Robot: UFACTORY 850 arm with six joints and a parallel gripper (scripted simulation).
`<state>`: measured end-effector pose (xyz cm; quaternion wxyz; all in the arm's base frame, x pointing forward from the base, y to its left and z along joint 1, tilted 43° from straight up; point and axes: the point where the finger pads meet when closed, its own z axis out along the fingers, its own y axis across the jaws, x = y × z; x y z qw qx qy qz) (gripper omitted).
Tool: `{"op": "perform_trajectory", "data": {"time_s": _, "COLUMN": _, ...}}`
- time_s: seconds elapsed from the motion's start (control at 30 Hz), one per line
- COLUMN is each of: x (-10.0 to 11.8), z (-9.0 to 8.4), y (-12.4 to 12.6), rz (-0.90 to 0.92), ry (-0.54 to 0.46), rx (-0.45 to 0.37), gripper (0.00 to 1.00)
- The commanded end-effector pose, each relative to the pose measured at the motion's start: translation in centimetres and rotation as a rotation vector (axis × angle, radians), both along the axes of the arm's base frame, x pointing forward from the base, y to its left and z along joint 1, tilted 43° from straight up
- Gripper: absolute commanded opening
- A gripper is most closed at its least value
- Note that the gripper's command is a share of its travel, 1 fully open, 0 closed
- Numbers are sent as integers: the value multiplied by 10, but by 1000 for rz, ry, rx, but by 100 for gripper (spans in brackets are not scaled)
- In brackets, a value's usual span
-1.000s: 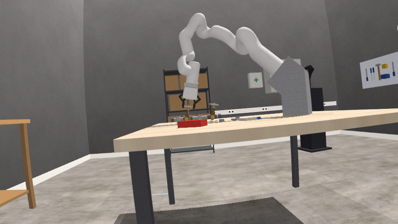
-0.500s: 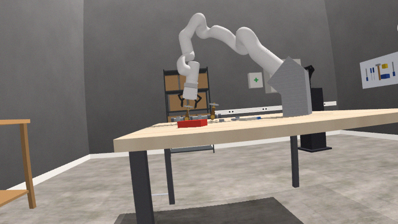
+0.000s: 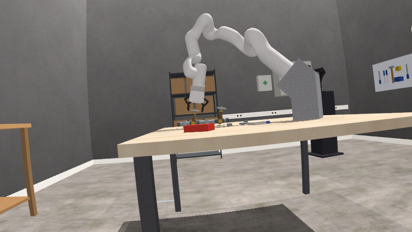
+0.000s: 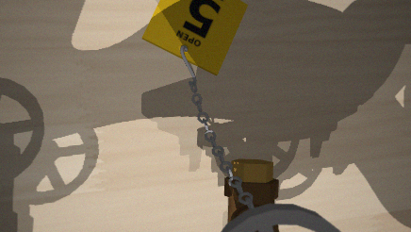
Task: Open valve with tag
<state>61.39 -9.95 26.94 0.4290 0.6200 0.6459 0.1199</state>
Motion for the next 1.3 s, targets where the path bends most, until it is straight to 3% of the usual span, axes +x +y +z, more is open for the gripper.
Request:
{"op": "perform_trajectory", "data": {"time_s": 0.0, "x": 0, "z": 1, "y": 0, "rz": -3, "ry": -3, "rx": 4, "gripper": 100}}
{"op": "perform_trajectory", "data": {"time_s": 0.4, "x": 0, "z": 1, "y": 0, "rz": -121, "ry": -77, "rx": 141, "gripper": 100}}
{"op": "perform_trajectory", "data": {"time_s": 0.9, "x": 0, "z": 1, "y": 0, "rz": -603, "ry": -362, "rx": 686, "gripper": 100}}
{"op": "perform_trajectory", "data": {"time_s": 0.97, "x": 0, "z": 1, "y": 0, "rz": -603, "ry": -362, "rx": 686, "gripper": 100}}
{"op": "perform_trajectory", "data": {"time_s": 1.0, "x": 0, "z": 1, "y": 0, "rz": -694, "ry": -421, "rx": 793, "gripper": 100}}
{"op": "perform_trajectory", "data": {"time_s": 1.27, "x": 0, "z": 1, "y": 0, "rz": -944, "ry": -547, "rx": 1043, "gripper": 100}}
